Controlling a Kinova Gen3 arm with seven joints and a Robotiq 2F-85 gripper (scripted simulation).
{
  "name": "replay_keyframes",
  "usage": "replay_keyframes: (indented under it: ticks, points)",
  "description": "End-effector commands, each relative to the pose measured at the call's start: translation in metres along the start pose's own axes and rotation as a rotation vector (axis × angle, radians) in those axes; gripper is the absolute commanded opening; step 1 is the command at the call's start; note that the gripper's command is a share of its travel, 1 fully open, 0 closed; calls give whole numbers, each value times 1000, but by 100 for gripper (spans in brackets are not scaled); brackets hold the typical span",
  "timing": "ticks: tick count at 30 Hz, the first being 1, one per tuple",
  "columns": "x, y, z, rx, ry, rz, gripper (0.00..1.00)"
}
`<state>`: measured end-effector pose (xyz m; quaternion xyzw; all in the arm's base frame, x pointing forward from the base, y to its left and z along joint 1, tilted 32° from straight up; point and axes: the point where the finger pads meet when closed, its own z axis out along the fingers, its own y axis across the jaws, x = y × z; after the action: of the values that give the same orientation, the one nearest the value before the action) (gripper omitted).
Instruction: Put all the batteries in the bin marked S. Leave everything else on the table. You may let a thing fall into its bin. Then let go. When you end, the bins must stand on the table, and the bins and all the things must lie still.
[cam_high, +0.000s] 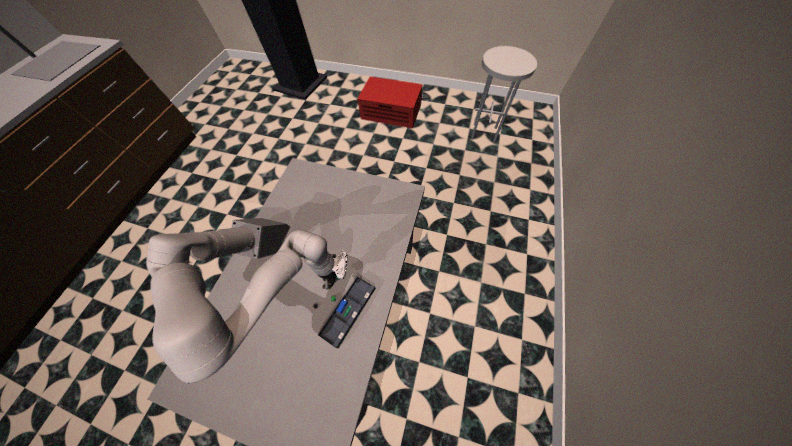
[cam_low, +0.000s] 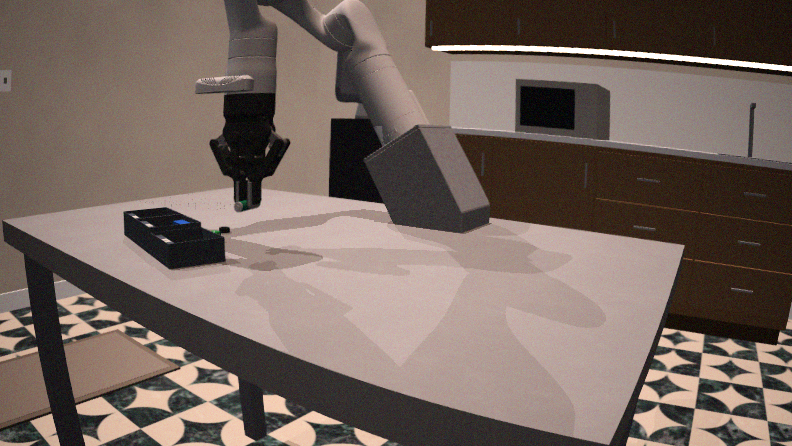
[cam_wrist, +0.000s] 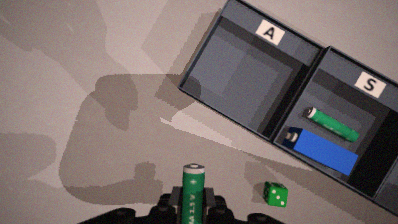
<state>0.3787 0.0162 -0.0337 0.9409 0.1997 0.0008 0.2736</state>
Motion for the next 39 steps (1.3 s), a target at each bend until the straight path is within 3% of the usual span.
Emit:
replay_keyframes:
  ticks: [1,17,25,28,34,39]
  points:
    - [4,2,-5,-2,11,3,9]
    - [4,2,-4,-2,11,3,9]
    - [19,38,-5,-2,11,3,9]
    - [21,43,-5,-2,11,-47,9]
    - [35,76,-5,-4,11,-347,9]
    - [47,104,-5,-15,21,-492,9]
